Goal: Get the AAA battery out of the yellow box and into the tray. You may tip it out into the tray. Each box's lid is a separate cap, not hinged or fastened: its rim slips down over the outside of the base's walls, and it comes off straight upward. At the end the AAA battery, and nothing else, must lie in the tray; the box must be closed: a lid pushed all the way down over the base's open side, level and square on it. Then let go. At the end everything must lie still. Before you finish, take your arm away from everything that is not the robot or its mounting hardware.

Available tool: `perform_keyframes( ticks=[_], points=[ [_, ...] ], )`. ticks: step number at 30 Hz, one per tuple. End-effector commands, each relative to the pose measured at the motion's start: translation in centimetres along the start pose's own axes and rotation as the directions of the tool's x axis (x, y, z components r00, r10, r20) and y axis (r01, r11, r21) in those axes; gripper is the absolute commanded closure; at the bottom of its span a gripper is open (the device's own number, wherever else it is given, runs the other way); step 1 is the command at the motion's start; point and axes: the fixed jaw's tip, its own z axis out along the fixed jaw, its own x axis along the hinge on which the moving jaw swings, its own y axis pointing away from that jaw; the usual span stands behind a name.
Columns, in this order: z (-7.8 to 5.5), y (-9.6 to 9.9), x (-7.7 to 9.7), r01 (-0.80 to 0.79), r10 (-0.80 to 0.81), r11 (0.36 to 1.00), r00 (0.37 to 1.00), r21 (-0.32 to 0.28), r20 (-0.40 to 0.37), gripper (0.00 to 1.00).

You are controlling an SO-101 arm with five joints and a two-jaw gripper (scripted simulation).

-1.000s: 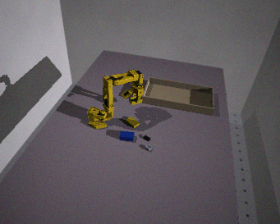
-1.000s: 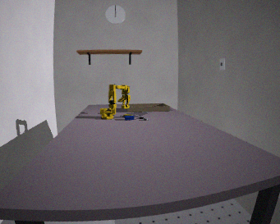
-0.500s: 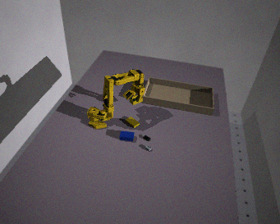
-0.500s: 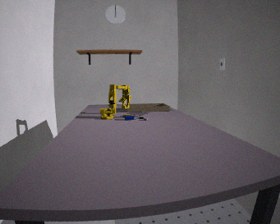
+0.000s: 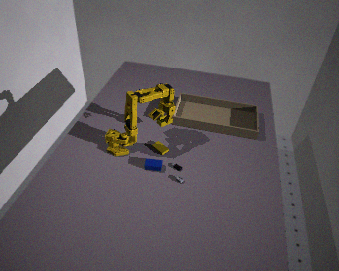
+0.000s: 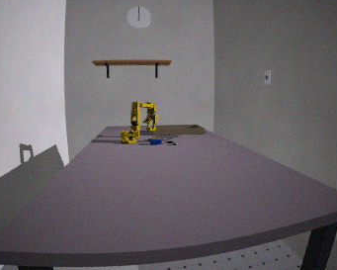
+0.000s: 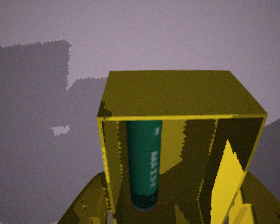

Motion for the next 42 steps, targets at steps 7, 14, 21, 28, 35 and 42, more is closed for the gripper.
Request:
perform_keyframes(
  ticks=[7, 14, 21, 28, 35, 42],
  points=[
    [-0.68, -0.15, 0.43, 0.016, -0.016, 1.0, 0.999, 0.0, -0.03, 0.8],
    [-0.93, -0.19, 0.51, 0.016, -0.016, 1.0, 0.999, 0.0, -0.03, 0.8],
    [-0.95, -0.19, 0.51, 0.016, -0.016, 1.0, 0.999, 0.0, -0.03, 0.8],
    [-0.95, -0.19, 0.51, 0.016, -0.016, 1.0, 0.999, 0.0, -0.03, 0.8],
    [-0.95, -0.19, 0.51, 0.016, -0.016, 1.0, 0.999, 0.0, -0.03, 0.8],
    [-0.95, -0.19, 0.52, 0.016, -0.016, 1.0, 0.999, 0.0, -0.031, 0.8]
  ],
)
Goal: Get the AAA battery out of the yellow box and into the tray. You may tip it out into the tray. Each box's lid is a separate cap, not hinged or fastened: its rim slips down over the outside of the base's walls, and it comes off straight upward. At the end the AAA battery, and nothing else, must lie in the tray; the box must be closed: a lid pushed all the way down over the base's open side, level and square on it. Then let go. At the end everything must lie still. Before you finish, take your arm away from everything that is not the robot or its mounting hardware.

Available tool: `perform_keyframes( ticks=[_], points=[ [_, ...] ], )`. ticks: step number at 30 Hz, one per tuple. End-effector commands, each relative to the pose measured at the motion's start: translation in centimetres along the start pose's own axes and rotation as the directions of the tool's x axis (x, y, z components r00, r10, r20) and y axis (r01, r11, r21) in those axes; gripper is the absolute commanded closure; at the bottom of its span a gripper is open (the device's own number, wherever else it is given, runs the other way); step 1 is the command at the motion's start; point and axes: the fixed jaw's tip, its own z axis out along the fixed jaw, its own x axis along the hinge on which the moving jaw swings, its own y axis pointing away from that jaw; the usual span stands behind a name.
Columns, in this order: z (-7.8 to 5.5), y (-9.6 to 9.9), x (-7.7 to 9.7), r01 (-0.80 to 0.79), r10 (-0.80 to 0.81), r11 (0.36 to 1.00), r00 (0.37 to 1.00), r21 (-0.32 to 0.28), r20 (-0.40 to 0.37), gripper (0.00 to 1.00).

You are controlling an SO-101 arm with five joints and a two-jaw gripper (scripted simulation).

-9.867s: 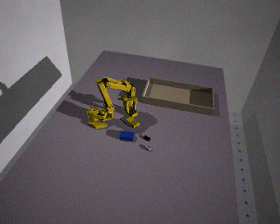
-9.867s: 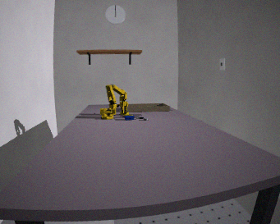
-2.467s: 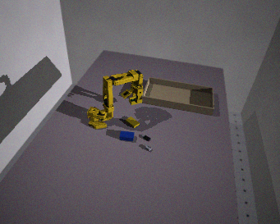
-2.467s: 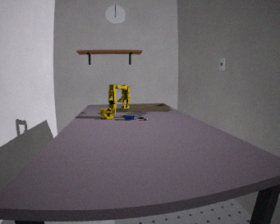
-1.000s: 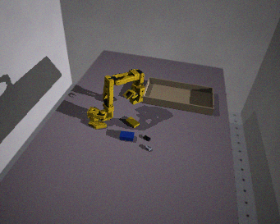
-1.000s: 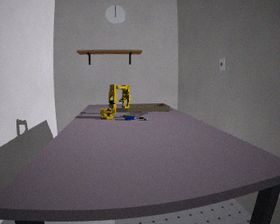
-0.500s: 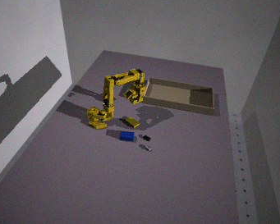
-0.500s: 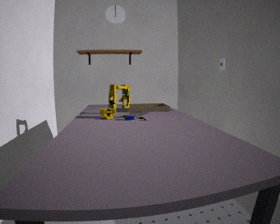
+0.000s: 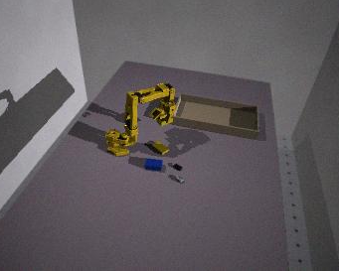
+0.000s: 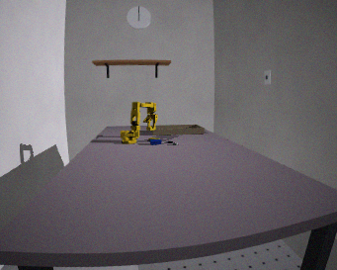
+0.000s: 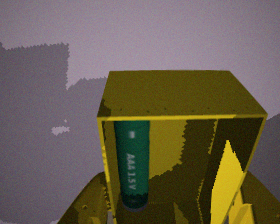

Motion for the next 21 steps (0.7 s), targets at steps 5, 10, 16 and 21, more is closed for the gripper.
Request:
perform_keyframes(
  ticks=[5, 10, 16, 21],
  points=[
    [-0.62, -0.14, 0.47, 0.014, -0.014, 1.0, 0.999, 0.0, -0.035, 0.8],
    [-0.63, -0.14, 0.59, 0.014, -0.014, 1.0, 0.999, -0.001, -0.042, 0.8],
    [-0.64, -0.13, 0.83, 0.013, -0.014, 1.0, 0.998, -0.001, -0.057, 0.8],
    [-0.66, -0.11, 1.19, 0.013, -0.014, 1.0, 0.997, -0.003, -0.079, 0.8]
  ],
)
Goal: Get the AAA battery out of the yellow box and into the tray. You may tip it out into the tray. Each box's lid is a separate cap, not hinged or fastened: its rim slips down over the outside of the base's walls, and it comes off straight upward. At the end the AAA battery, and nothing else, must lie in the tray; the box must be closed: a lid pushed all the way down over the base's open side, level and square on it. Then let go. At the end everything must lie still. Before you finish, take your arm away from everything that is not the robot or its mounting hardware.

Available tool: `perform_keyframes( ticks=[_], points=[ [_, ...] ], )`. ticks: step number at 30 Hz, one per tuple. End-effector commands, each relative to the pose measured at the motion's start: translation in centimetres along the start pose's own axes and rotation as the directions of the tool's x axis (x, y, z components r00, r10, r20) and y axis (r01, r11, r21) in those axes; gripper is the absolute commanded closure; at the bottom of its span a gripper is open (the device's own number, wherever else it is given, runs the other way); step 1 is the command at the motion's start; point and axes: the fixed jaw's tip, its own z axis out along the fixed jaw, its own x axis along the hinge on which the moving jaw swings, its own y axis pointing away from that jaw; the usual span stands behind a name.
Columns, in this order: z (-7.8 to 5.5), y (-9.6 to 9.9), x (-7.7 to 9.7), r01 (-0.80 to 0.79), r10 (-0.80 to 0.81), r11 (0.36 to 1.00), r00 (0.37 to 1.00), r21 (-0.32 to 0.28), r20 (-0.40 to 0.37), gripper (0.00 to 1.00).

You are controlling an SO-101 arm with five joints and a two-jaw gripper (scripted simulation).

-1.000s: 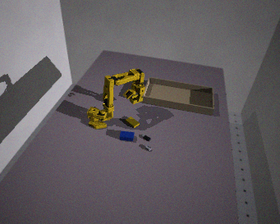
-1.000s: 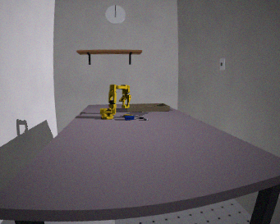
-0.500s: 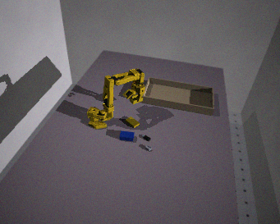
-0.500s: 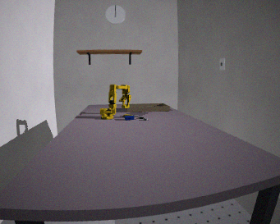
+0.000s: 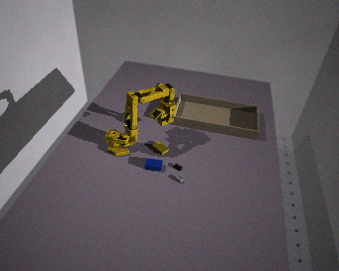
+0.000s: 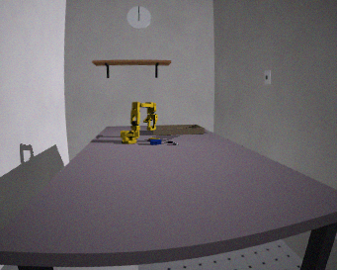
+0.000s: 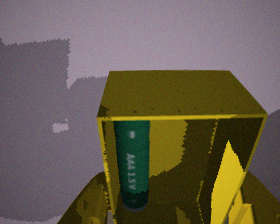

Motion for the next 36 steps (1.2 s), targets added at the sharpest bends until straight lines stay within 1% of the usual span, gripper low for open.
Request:
perform_keyframes(
  ticks=[1, 8, 15, 22, 24, 36],
  points=[
    [-0.6, -0.1, 1.0, 0.013, -0.013, 1.0, 0.998, -0.002, -0.069, 0.8],
    [-0.7, -0.1, 1.6, 0.013, -0.013, 1.0, 0.995, -0.004, -0.102, 0.8],
    [-0.8, -0.1, 2.5, 0.013, -0.014, 1.0, 0.987, -0.007, -0.162, 0.8],
    [-1.1, 0.0, 3.8, 0.012, -0.014, 1.0, 0.971, -0.011, -0.239, 0.8],
    [-1.1, 0.0, 3.8, 0.012, -0.014, 1.0, 0.971, -0.011, -0.239, 0.8],
    [-2.0, 0.1, 6.3, 0.009, -0.016, 1.0, 0.917, -0.02, -0.398, 0.8]
  ],
)
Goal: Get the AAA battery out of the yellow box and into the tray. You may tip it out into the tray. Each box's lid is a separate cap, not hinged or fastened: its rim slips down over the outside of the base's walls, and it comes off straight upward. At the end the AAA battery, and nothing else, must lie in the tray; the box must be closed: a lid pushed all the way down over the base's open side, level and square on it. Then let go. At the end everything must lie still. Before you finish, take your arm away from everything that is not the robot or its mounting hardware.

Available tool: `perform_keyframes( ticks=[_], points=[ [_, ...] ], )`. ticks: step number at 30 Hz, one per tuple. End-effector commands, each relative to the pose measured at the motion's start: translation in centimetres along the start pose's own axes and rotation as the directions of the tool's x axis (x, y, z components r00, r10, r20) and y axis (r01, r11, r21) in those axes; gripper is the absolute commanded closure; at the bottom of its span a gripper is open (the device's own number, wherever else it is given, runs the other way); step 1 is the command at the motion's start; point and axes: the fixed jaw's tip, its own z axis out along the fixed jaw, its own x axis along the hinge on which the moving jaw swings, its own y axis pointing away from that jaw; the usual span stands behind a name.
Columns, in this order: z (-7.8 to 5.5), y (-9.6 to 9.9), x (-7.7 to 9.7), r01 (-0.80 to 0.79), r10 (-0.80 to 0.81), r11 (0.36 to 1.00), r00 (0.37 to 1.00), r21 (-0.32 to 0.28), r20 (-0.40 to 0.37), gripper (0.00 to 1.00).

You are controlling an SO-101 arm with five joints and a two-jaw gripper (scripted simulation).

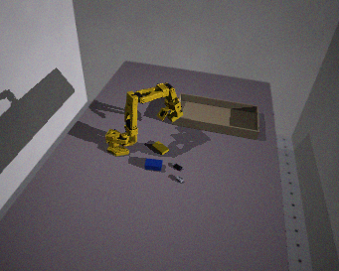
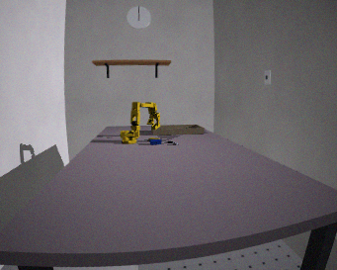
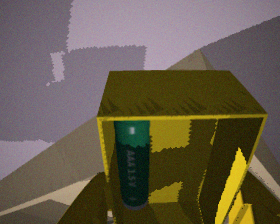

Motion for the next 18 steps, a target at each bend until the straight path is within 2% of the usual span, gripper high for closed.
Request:
perform_keyframes(
  ticks=[1, 3, 5, 18],
  points=[
    [-0.7, -0.1, 1.9, 0.012, -0.013, 1.0, 0.994, -0.002, -0.112, 0.8],
    [-0.8, -0.1, 2.4, 0.012, -0.013, 1.0, 0.99, -0.004, -0.143, 0.8],
    [-0.8, -0.1, 2.4, 0.012, -0.013, 1.0, 0.99, -0.004, -0.143, 0.8],
    [-1.7, 0.1, 5.8, 0.009, -0.014, 1.0, 0.935, -0.015, -0.355, 0.8]
  ],
)
